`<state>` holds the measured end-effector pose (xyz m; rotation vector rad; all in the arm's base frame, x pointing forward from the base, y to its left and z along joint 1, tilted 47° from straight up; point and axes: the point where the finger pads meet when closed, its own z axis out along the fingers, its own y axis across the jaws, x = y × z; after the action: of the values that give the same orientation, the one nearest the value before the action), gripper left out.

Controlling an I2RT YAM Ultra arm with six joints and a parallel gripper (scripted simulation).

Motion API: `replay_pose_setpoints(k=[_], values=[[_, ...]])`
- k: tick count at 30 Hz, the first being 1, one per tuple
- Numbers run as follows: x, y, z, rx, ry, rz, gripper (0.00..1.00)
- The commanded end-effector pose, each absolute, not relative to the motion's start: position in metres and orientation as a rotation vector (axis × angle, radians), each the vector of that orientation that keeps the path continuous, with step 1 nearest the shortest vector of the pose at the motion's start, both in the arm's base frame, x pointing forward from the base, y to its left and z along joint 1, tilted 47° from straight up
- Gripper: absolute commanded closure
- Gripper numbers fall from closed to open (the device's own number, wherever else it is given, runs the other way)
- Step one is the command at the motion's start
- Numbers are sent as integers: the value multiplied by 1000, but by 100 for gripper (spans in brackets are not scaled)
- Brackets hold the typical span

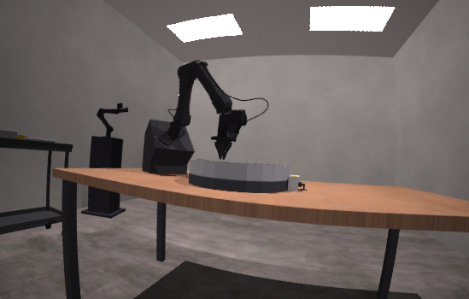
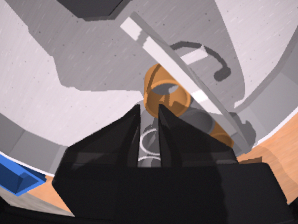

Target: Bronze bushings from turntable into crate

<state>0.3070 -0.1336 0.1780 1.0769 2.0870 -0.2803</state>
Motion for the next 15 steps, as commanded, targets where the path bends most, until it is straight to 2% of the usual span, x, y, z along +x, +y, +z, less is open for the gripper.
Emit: replay_pose_setpoints(k=[1, 15], values=[[315, -131, 198, 1047, 2035, -252, 85], [312, -132, 183, 1058, 2069, -265, 85]])
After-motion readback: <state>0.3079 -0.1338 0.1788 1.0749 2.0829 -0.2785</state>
